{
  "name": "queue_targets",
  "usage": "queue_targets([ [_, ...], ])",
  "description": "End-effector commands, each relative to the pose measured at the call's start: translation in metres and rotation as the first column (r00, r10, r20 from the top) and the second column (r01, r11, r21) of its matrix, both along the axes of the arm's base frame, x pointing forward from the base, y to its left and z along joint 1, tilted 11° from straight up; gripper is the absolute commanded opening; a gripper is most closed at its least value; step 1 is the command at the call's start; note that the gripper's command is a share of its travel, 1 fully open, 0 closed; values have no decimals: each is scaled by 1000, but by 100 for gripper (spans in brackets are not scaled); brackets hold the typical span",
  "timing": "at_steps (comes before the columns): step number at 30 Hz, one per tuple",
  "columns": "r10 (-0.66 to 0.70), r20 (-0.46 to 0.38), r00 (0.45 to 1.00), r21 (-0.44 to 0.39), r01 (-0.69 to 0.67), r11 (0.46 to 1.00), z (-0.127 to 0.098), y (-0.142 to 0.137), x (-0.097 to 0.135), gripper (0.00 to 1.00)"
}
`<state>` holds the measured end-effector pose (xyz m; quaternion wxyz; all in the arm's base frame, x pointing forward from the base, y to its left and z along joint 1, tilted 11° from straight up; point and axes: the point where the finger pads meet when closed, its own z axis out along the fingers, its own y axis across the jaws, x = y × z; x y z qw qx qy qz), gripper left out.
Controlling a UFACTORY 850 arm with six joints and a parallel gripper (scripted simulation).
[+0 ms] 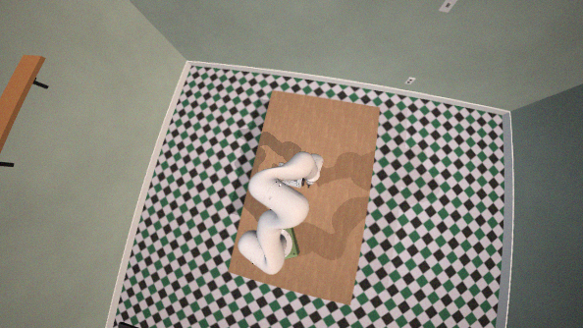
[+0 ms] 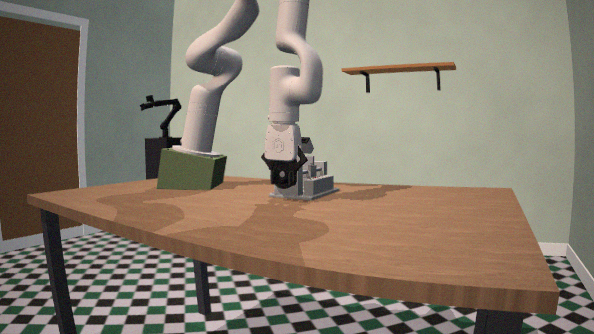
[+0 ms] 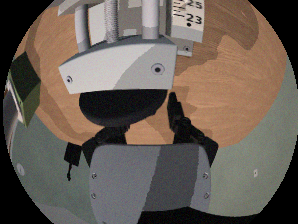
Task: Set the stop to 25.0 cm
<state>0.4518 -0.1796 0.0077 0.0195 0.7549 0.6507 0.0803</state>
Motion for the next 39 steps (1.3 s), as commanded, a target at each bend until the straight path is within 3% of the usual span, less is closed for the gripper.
queue_targets([
  [1,-2,31,1000,-8,2,1000,-4,0,2,57],
  [14,-2,31,1000,-8,2,1000,-5,0,2,57],
  [15,-2,31,1000,-8,2,1000,-5,0,2,6],
  [39,-2,31,1000,-8,2,1000,-5,0,2,6],
])
